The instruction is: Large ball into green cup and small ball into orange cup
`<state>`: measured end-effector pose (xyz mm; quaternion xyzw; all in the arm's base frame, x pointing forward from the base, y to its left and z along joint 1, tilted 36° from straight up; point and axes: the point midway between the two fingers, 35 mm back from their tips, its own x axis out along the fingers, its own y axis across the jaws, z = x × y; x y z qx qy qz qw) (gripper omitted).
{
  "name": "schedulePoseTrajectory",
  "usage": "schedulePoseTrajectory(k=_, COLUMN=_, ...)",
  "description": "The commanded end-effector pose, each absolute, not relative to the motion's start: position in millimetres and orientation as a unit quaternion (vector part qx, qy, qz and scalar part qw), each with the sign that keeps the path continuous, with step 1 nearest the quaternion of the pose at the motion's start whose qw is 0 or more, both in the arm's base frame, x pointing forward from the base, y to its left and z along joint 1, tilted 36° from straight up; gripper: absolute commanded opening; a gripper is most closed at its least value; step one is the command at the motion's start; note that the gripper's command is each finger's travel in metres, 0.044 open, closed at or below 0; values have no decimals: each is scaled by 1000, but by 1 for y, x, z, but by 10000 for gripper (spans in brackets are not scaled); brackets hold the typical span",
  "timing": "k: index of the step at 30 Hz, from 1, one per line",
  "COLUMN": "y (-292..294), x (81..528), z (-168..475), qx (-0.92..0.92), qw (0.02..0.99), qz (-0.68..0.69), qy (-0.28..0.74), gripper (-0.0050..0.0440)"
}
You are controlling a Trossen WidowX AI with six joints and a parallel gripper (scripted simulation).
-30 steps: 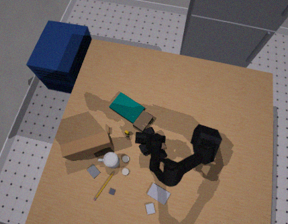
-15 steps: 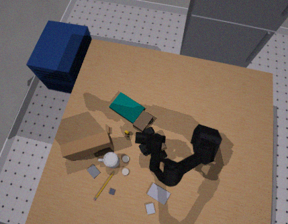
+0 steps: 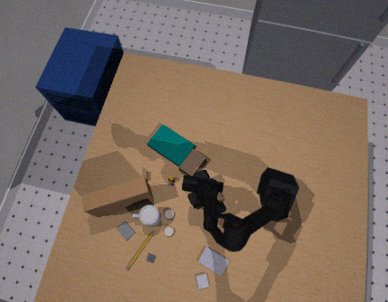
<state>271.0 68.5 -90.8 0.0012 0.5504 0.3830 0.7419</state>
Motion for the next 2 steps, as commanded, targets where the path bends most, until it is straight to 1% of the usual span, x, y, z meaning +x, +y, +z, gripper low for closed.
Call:
schedulePoseTrajectory(k=1, y=41, x=283, z=-53, qx=-15, qw=762, qz=378, qy=526, gripper=440)
schedulePoseTrajectory(k=2, y=34, x=285, z=-43, qx=-21, qw=768, qz=376, qy=519, gripper=440)
